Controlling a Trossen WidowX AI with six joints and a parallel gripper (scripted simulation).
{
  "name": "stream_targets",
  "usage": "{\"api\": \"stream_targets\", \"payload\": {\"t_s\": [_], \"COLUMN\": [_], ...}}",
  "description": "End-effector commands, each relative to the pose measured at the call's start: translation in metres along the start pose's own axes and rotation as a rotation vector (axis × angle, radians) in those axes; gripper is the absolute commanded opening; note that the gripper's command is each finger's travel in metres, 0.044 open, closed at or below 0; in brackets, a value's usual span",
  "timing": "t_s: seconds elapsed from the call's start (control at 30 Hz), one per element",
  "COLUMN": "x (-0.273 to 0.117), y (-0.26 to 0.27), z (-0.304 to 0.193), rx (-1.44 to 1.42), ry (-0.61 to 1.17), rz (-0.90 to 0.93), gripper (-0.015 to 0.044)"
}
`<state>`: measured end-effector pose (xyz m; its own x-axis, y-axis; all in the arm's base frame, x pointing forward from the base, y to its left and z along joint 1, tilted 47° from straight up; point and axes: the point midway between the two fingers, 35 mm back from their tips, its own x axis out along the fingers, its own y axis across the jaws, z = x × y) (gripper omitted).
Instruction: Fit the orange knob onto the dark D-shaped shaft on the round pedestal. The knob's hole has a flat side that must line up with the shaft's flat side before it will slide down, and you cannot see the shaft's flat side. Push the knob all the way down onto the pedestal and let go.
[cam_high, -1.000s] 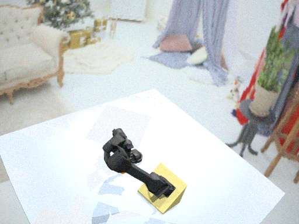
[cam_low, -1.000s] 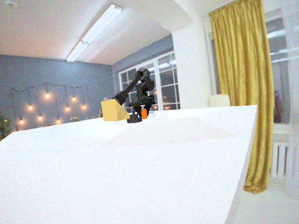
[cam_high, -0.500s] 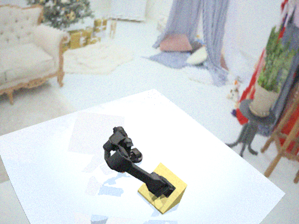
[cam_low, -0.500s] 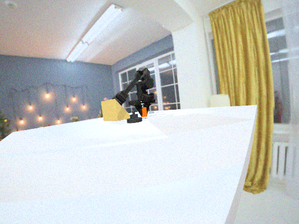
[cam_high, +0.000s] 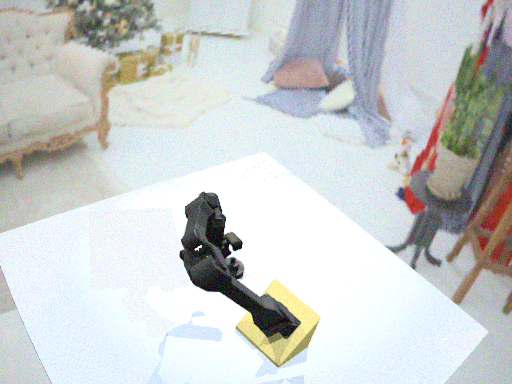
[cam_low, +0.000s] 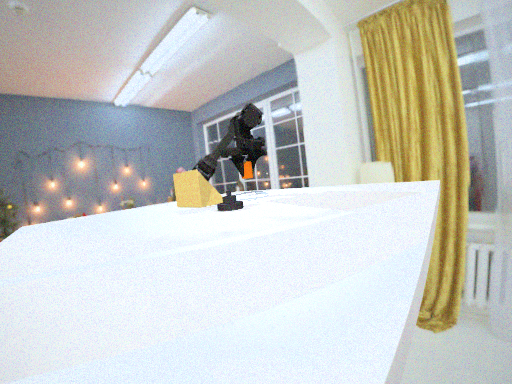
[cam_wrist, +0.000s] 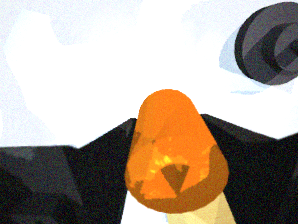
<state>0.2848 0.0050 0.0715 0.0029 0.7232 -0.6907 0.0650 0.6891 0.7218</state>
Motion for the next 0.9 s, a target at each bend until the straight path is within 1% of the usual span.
{"api": "stream_targets", "payload": {"t_s": [0.0,0.1,0.17,0.33,0.87], "x": [-0.027,-0.043,-0.047,-0.045,-0.030], "y": [0.003,0.006,0.007,0.003,-0.041], "z": [-0.002,-0.004,-0.005,-0.003,0.015], "rx": [-0.006,-0.006,-0.006,-0.007,-0.009], "ry": [-0.001,0.000,0.000,0.001,0.001], "rz": [-0.004,0.000,0.002,0.003,0.005], "gripper": [0.0000,0.0000,0.0000,0.0000,0.0000]}}
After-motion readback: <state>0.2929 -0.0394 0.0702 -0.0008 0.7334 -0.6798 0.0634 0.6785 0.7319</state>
